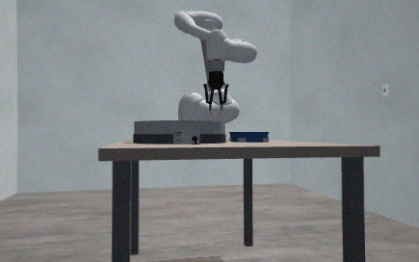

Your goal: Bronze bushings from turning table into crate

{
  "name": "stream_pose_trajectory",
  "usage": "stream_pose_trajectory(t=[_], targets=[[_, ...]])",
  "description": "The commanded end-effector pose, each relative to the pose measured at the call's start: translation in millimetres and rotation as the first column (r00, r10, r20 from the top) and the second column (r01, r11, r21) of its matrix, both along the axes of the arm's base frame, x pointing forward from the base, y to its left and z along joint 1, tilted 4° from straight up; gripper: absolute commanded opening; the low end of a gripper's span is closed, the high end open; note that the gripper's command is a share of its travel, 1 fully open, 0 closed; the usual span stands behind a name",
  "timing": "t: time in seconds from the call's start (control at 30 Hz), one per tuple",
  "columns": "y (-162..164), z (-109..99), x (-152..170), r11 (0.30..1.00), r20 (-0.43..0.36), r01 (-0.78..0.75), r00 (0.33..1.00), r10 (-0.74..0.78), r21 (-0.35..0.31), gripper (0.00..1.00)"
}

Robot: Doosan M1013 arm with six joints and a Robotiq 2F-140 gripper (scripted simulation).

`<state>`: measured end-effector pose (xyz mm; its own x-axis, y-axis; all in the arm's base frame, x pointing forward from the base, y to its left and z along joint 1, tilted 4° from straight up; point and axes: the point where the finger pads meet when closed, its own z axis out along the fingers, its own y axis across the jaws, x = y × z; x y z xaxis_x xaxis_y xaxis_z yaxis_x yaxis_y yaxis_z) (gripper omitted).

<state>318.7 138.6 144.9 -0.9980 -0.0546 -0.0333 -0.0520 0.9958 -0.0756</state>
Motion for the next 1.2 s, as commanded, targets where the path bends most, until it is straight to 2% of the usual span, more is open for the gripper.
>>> stream_pose_trajectory(t=[0.0, 0.07, 0.27, 0.47, 1.17], targets=[[-41.8, 0.4, -3.1, 0.994, -0.019, -0.114, 0.993, 0.114, 0.005, 0.28], [-41.8, 0.4, -3.1, 0.994, -0.019, -0.114, 0.993, 0.114, 0.005, 0.28], [-81.5, 1.8, -3.1, 0.974, -0.027, -0.228, 0.973, 0.228, 0.003, 0.28], [-103.5, 2.6, -3.4, 0.957, -0.032, -0.289, 0.957, 0.289, 0.002, 0.28], [-109.5, 2.8, -3.8, 0.952, -0.033, -0.306, 0.951, 0.306, 0.002, 0.28]])
